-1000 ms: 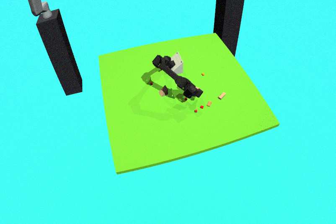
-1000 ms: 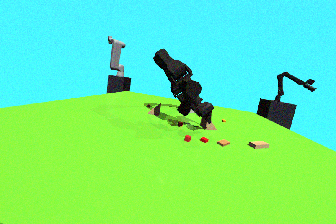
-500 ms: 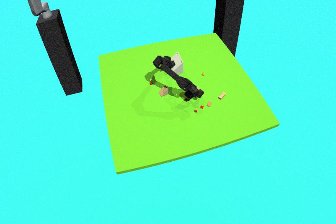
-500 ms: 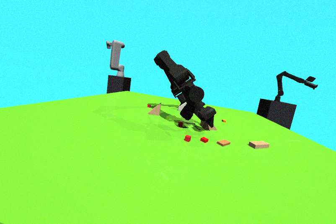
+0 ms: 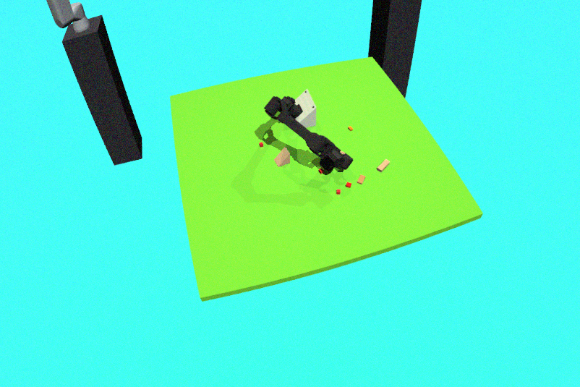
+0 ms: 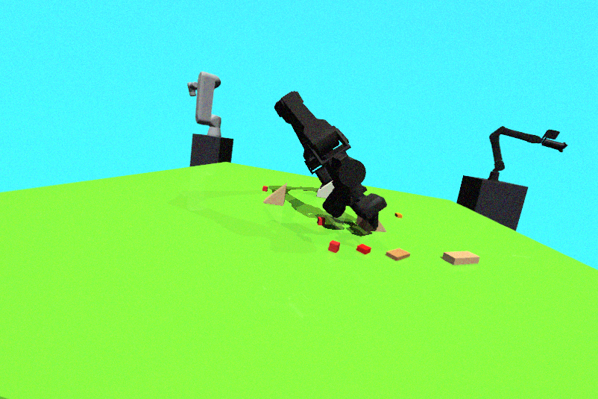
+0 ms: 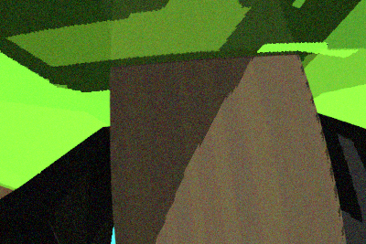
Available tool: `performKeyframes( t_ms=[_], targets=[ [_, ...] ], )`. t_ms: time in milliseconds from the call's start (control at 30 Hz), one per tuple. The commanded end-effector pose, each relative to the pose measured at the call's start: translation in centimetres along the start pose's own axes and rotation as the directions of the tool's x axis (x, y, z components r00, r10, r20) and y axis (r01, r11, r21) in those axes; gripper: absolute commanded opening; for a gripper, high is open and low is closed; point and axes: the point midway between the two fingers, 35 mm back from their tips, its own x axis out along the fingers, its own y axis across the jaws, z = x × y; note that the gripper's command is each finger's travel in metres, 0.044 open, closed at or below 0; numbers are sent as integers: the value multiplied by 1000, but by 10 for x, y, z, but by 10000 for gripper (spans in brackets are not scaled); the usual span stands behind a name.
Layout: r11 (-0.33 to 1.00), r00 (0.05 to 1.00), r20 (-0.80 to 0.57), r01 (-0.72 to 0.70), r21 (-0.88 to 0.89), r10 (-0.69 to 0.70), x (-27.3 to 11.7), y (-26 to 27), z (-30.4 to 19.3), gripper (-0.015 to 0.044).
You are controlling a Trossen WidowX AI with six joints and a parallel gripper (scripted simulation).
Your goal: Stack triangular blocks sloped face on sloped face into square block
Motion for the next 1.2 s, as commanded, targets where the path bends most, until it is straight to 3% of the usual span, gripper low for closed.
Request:
performKeyframes(
  t_ms=[0,167,400,533,833,1167],
  targets=[
    [1000,1000,0,-1,-4,1,1,0,0,217],
    [1000,1000,0,-1,-4,1,1,0,0,183],
    [1000,1000,0,-1,0,1,-2,0,-2,0],
    [1000,1000,13,0,-1,0,-1,0,-2,0],
    [1000,970,244,0,-3,1,-4,0,-19,0],
    [1000,876,483,-2,-5,4,-2,0,-38,0]
  ],
)
